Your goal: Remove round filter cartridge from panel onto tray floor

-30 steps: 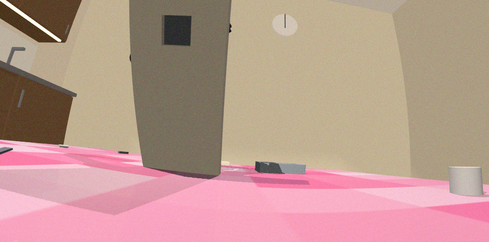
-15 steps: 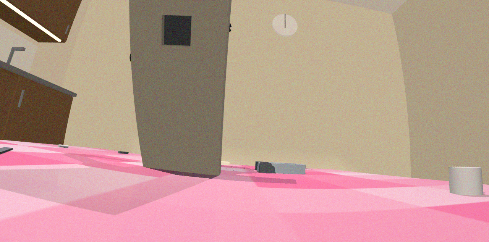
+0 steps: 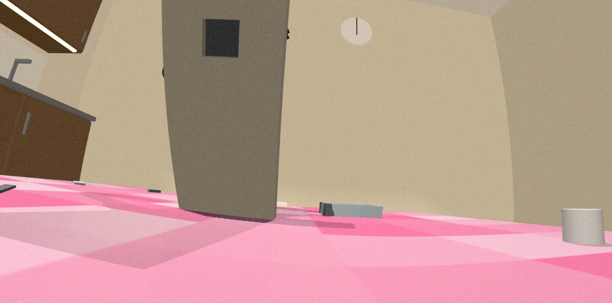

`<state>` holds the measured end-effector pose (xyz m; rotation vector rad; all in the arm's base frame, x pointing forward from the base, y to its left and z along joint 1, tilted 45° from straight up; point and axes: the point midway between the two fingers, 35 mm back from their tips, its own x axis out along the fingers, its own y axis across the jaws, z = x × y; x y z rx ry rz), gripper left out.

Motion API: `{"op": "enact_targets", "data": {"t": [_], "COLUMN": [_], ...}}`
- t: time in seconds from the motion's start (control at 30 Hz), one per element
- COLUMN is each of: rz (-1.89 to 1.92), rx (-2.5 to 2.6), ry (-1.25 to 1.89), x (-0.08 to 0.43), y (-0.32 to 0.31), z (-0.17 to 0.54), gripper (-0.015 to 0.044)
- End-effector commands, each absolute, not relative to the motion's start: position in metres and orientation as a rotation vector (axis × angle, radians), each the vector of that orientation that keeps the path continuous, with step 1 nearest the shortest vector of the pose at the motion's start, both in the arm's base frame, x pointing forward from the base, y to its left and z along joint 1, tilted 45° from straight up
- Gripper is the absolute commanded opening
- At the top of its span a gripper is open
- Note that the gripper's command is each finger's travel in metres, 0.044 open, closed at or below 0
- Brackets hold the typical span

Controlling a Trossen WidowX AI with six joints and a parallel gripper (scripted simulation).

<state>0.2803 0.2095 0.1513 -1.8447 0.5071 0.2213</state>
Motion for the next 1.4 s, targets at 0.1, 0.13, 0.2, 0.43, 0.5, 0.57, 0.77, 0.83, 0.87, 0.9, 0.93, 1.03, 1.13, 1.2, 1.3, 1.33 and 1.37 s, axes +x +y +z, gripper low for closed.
{"op": "enact_targets", "data": {"t": [0.1, 0.13, 0.2, 0.43, 0.5, 0.57, 0.77, 0.83, 0.87, 0.9, 0.93, 1.03, 1.13, 1.2, 1.3, 1.33, 1.37], "rz": [0.23, 0.23, 0.23, 0.23, 0.23, 0.23, 0.23, 0.23, 0.23, 0.23, 0.23, 0.223, 0.228, 0.229, 0.229, 0.229, 0.229], "rx": [-1.849, -1.849, -1.849, -1.849, -1.849, -1.849, -1.849, -1.849, -1.849, -1.849, -1.849, -1.847, -1.849, -1.849, -1.849, -1.849, -1.849], "ry": [0.507, 0.507, 0.507, 0.507, 0.507, 0.507, 0.507, 0.507, 0.507, 0.507, 0.507, 0.509, 0.507, 0.507, 0.507, 0.507, 0.507], "x": [0.2794, 0.2794, 0.2794, 0.2795, 0.2795, 0.2796, 0.2798, 0.2799, 0.2799, 0.2799, 0.28, 0.28, 0.2822, 0.2828, 0.2828, 0.283, 0.2837], "y": [0.2091, 0.209, 0.209, 0.2091, 0.2092, 0.2093, 0.2095, 0.2096, 0.2097, 0.2097, 0.2098, 0.2087, 0.209, 0.2091, 0.2091, 0.2091, 0.2089], "z": [0.149, 0.1489, 0.1489, 0.1491, 0.1492, 0.1493, 0.1496, 0.1497, 0.1498, 0.1498, 0.15, 0.1497, 0.1491, 0.149, 0.149, 0.1489, 0.1485], "gripper": [0.0117, 0.0117, 0.0117, 0.0117, 0.0117, 0.0117, 0.0117, 0.0117, 0.0117, 0.0117, 0.0117, 0.0117, 0.0117, 0.0117, 0.0117, 0.0117, 0.0117]}}
